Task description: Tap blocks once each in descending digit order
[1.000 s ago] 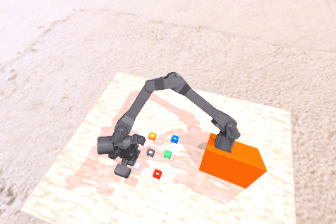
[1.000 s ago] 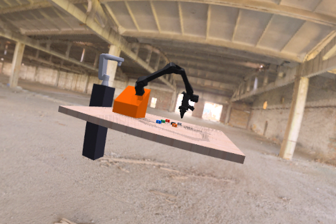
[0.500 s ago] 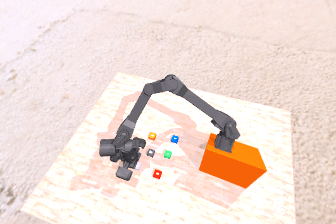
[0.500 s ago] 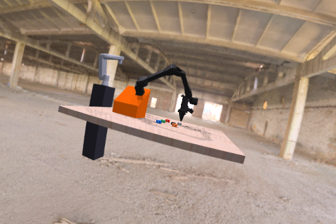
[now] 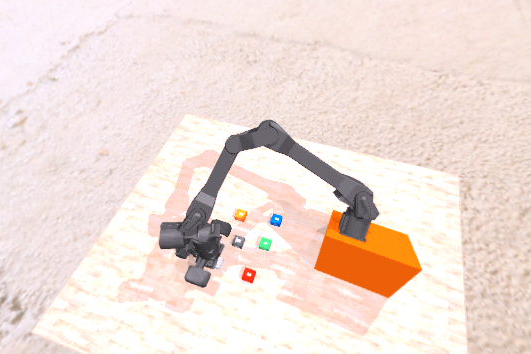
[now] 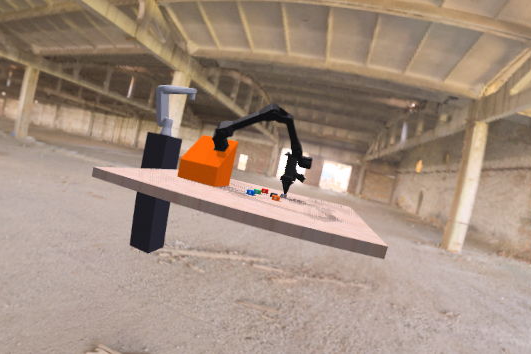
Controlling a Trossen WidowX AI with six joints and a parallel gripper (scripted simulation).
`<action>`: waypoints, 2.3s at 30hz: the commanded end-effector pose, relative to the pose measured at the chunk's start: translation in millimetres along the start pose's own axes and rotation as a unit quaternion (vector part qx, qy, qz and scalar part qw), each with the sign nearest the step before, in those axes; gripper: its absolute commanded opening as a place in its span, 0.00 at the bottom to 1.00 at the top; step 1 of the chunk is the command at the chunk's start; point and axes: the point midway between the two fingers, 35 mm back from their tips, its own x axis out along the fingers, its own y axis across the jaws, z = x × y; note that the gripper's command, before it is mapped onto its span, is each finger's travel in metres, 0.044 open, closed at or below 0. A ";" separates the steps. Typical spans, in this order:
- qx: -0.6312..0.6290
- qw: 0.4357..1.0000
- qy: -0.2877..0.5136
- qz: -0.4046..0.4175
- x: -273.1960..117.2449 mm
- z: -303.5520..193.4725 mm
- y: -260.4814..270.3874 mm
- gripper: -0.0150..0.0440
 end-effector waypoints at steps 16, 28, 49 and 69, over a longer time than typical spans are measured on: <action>-0.002 1.000 0.003 0.000 -108.9 -1.0 0.6 0.29; -0.005 1.000 0.003 0.004 -120.4 -29.0 -94.4 0.29; -0.006 1.000 0.008 -0.005 -99.4 -136.3 -204.1 0.29; -0.007 1.000 0.008 -0.008 -18.5 -139.7 -206.6 0.29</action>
